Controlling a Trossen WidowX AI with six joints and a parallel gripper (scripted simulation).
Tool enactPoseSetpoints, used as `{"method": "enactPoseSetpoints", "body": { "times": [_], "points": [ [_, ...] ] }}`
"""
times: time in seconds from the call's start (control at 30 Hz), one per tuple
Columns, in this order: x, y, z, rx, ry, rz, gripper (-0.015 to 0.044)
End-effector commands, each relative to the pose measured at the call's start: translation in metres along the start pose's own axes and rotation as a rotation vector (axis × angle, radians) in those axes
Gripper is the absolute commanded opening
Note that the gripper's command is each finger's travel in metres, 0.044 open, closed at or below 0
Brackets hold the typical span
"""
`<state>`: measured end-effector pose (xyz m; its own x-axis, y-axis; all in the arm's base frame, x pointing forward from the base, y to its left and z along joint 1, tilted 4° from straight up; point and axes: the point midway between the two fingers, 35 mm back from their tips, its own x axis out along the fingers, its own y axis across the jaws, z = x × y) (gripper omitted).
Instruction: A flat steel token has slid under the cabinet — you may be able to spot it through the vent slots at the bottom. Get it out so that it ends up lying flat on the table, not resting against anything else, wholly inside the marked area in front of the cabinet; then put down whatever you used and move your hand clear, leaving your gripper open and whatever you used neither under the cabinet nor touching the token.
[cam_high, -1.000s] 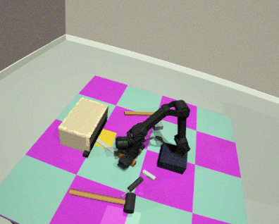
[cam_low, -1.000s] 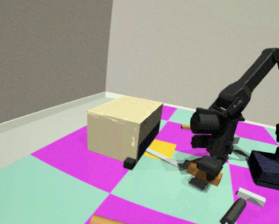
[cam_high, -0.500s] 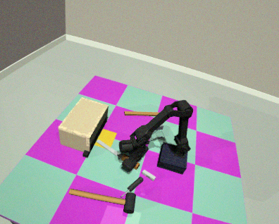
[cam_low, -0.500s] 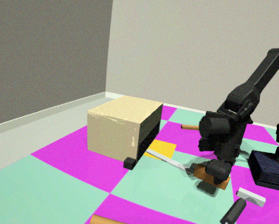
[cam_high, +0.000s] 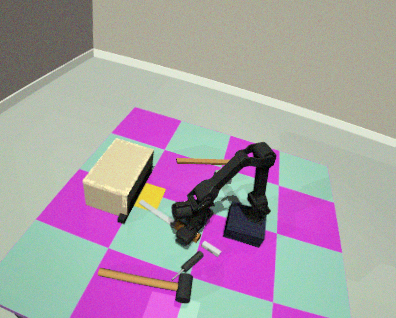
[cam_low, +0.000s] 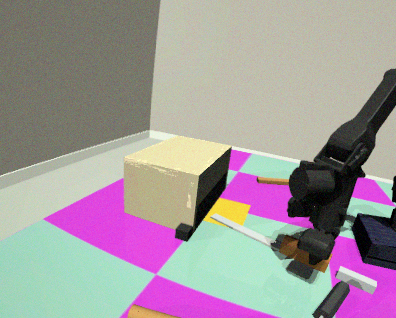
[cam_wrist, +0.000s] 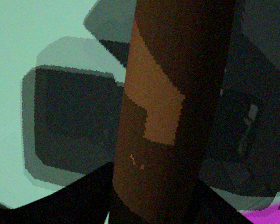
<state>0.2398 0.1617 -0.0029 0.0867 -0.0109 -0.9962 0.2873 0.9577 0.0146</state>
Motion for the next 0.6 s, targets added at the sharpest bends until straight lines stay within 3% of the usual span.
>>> {"method": "enactPoseSetpoints", "body": {
  "times": [0.0,0.57],
  "points": [
    [-0.0008,0.0,0.0002,0.034,0.0,0.0,0.0],
    [-0.0029,0.0002,0.0005,0.168,0.001,-0.001,0.0]
  ]
}}
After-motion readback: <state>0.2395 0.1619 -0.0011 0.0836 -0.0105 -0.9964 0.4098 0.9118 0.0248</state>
